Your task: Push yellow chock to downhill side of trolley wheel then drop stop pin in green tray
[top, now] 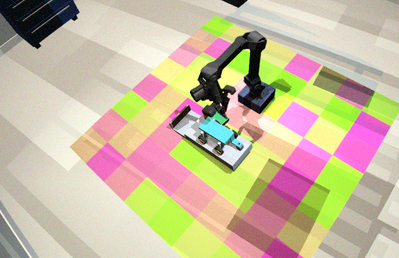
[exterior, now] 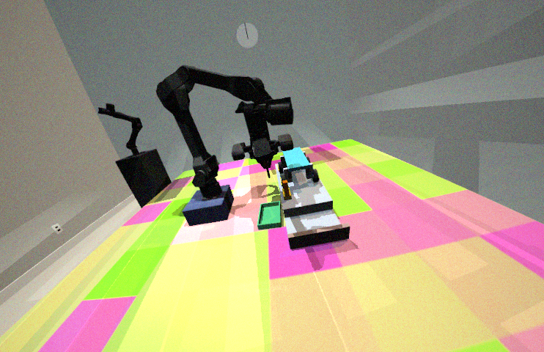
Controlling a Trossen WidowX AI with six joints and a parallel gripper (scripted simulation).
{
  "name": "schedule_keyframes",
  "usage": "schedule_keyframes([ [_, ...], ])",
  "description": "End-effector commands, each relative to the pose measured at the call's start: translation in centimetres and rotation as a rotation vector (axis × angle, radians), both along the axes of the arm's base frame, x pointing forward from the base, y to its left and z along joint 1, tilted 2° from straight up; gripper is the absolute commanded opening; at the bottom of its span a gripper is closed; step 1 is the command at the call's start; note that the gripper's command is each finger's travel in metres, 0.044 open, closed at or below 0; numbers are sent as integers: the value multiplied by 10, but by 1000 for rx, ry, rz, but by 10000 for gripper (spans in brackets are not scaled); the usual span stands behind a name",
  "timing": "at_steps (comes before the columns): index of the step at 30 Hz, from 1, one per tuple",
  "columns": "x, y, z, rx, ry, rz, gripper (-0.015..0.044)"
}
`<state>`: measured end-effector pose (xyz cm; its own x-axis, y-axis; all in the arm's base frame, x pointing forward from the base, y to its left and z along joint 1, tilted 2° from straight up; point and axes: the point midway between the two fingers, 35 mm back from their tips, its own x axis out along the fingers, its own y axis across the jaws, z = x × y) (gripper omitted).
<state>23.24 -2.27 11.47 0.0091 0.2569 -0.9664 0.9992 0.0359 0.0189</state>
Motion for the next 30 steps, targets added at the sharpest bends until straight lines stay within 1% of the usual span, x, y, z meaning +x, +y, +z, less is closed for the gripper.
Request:
schedule_keyframes([
  [1,1,-16,-1,-4,-2,4,0],
  [16,0,-75,-8,-10,-2,4,0],
  [21,0,-78,-8,-11,-1,-1,0],
  [30,0,-76,-8,-51,37,-246,0],
])
